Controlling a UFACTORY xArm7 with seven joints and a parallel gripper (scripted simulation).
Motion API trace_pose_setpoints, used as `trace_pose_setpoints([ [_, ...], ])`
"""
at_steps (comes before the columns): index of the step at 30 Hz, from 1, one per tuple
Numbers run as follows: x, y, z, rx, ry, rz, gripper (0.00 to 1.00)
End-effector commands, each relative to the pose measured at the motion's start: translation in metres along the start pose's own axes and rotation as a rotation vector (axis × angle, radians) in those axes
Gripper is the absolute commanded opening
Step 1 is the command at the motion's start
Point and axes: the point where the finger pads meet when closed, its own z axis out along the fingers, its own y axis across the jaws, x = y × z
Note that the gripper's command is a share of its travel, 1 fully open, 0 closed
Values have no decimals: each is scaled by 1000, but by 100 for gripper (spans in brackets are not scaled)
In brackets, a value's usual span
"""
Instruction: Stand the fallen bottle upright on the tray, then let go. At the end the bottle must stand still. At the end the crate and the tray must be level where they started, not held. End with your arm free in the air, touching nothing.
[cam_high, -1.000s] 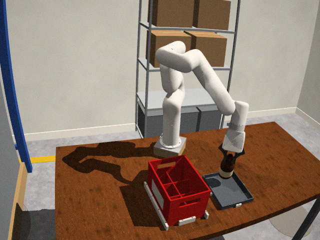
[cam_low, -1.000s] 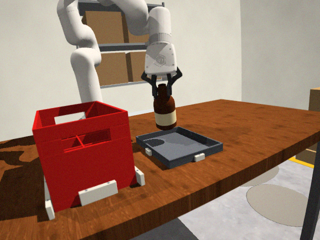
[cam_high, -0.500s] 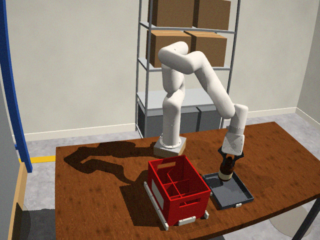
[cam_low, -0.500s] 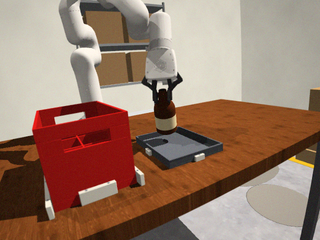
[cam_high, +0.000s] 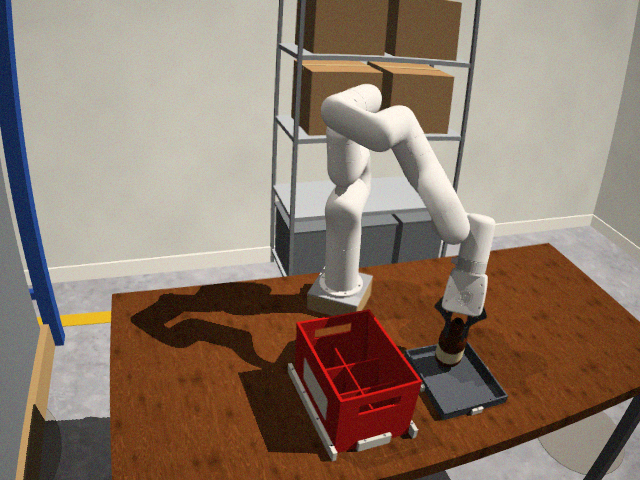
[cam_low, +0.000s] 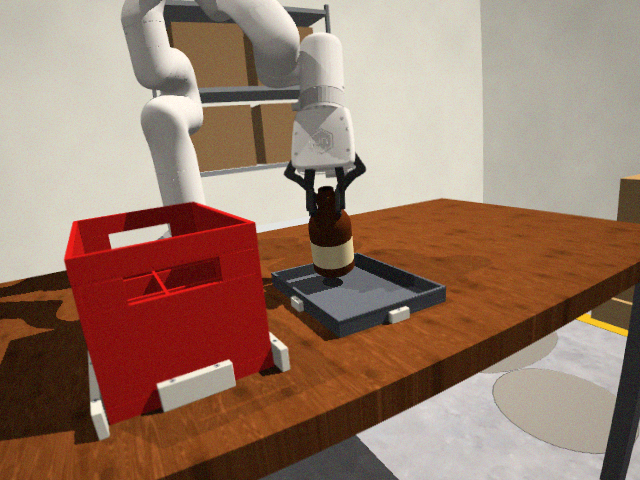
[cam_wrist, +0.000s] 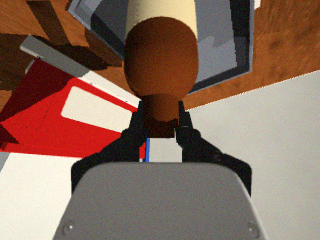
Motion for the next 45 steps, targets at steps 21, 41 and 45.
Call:
trace_pose_setpoints([
  [21,4,2,12,-4,-1,1,0],
  [41,4,2,13,-4,-1,1,0],
  [45,4,2,13,-4,-1,1,0],
])
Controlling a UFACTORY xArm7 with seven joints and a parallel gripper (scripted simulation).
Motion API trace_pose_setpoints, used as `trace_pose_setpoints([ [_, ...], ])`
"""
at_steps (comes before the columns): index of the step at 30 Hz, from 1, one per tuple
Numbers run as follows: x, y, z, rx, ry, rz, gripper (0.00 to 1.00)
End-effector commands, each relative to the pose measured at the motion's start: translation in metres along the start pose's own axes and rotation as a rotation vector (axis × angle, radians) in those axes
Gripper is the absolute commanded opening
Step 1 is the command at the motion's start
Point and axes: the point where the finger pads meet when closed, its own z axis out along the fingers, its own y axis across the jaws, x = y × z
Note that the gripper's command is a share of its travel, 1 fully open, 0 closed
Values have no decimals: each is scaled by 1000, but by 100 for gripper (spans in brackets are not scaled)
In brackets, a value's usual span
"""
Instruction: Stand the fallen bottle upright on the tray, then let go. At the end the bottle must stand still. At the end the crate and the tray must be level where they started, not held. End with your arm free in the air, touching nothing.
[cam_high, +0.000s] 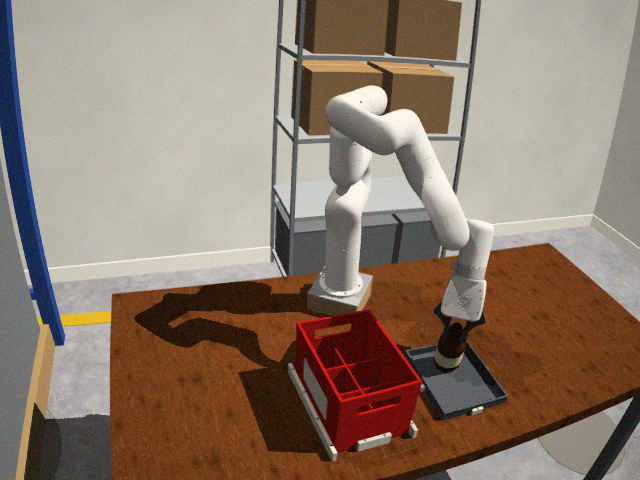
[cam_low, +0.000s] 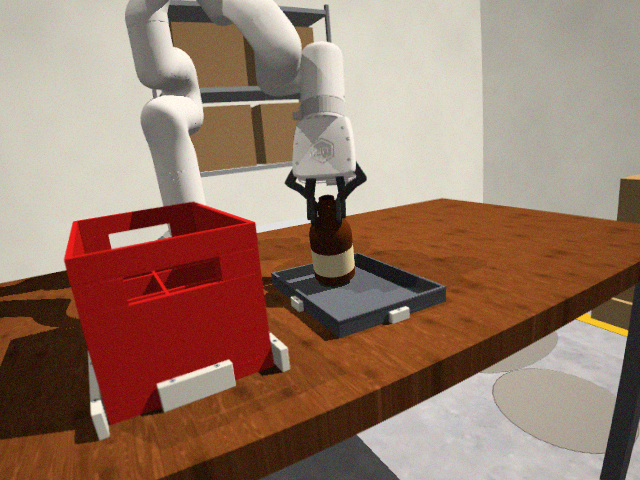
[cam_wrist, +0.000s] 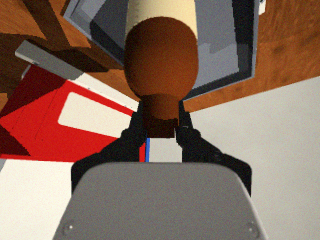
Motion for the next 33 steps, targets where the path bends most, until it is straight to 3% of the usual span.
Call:
trace_pose_setpoints([
  [1,-1,1,-1,-4,-1,1,0],
  [2,-1,1,-1,-4,-1,1,100],
  [33,-1,1,-1,-4,-1,1,100],
])
